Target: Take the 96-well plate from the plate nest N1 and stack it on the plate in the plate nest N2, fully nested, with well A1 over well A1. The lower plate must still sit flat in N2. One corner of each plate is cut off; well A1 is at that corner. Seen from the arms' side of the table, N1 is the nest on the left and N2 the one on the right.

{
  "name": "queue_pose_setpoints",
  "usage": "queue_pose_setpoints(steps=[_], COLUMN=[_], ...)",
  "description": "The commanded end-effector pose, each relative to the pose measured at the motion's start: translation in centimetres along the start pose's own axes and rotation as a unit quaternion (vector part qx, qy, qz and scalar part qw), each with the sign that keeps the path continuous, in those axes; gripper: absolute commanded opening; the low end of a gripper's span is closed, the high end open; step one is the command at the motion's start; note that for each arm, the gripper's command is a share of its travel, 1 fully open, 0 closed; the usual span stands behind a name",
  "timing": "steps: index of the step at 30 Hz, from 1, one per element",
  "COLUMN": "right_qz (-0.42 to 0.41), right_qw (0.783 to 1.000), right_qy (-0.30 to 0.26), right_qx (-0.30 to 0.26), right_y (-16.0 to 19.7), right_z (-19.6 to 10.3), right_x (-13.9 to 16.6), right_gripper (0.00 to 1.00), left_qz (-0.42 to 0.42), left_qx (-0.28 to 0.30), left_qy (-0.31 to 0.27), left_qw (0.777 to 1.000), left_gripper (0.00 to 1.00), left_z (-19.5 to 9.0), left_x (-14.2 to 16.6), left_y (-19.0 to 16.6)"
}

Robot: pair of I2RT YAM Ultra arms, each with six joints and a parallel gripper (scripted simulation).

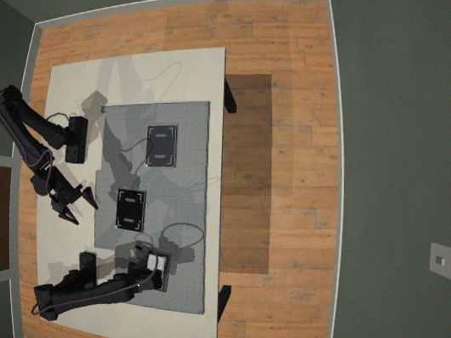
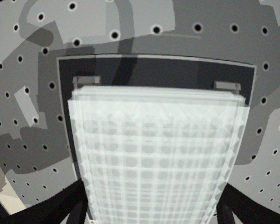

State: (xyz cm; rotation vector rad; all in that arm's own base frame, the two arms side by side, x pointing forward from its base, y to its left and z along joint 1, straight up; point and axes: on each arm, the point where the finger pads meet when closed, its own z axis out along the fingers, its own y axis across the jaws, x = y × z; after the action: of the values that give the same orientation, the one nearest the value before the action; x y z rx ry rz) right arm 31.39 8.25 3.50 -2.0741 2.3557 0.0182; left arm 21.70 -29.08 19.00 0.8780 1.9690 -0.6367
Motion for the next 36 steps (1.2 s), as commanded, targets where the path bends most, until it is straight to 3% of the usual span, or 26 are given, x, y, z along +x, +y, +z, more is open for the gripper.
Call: queue_pose_setpoints(steps=[1,36], right_qz=[0.010,0.005], right_qw=[1.000,1.000], right_qy=[-0.001,-0.009], right_qx=[-0.007,-0.001], right_y=[-0.2,-0.3], right_z=[-0.4,-2.2], right_x=[-0.2,0.1], right_gripper=[0.79,0.79], left_qz=[0.002,0.002], left_qx=[0.003,0.003], left_qy=[-0.005,-0.005], left_qw=[1.000,1.000], left_gripper=[1.00,1.00], left_z=[0.0,0.0], left_x=[-0.4,-0.4], left_y=[-0.2,-0.2])
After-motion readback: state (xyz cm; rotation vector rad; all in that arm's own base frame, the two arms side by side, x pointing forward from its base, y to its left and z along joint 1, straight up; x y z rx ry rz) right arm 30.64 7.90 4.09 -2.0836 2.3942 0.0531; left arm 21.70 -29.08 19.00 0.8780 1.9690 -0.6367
